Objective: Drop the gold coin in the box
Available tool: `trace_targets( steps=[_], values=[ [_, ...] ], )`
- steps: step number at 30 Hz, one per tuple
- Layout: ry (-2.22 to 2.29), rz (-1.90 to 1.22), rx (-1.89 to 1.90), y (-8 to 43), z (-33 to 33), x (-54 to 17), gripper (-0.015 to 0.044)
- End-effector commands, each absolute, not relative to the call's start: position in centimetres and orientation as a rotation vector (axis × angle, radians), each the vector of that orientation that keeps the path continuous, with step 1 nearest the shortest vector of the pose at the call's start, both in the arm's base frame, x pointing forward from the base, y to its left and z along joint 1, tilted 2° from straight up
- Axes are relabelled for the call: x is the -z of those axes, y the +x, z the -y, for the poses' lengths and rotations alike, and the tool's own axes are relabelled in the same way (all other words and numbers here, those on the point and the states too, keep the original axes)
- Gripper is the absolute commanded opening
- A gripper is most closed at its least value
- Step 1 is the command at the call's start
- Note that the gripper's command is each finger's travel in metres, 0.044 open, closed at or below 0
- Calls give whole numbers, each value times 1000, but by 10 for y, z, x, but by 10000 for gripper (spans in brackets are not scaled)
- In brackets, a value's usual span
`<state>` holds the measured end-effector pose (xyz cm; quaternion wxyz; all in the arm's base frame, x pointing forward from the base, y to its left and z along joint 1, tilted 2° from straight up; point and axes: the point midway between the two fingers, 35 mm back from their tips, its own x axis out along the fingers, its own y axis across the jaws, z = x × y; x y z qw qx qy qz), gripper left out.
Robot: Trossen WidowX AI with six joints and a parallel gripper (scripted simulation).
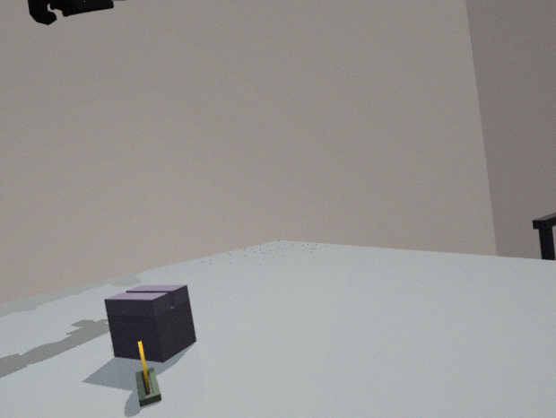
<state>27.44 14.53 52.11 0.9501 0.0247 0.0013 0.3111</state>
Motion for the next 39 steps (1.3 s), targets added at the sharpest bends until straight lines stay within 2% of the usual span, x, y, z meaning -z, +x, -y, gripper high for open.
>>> trace_targets(
  steps=[1,7,12,18,24,28,39],
  values=[
    [174,-224,-500,311,-125,-466,161],
    [402,-534,-231,345,-77,-382,161],
    [605,-756,43,351,-31,-313,161],
    [860,-980,438,331,25,-235,161],
    [1104,-1150,893,284,71,-171,161],
    [1212,-1224,1157,252,84,-145,161],
    [1217,-1228,1170,252,81,-127,161]
  ],
)
